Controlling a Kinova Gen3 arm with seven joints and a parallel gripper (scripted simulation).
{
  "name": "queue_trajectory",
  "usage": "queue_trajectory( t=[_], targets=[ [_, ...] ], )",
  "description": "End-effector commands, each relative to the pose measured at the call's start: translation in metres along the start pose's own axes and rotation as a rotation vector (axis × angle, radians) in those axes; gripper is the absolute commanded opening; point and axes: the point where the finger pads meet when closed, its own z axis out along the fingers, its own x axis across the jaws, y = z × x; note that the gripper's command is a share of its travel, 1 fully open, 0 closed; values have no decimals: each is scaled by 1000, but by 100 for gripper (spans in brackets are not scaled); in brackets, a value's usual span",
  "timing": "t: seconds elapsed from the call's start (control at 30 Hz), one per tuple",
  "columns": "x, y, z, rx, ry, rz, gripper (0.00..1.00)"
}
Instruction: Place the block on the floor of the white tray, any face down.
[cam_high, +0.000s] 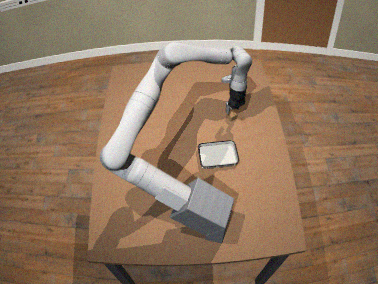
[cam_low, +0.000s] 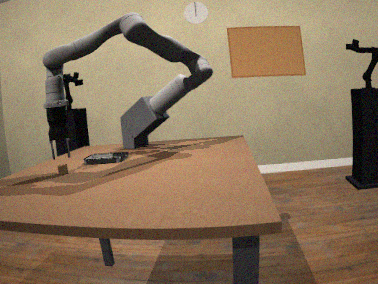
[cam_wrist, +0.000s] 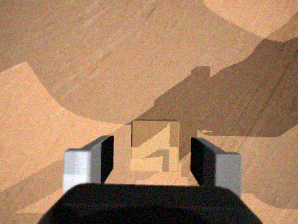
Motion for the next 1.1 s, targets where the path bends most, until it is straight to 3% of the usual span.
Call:
queue_trajectory(
  t=[0.0, 0.5, 1.07],
  targets=[
    [1, 0, 1, 1, 3, 0, 100],
    [2, -1, 17, 1, 3, 0, 100],
    [2, -1, 19, 1, 3, 0, 100]
  ],
)
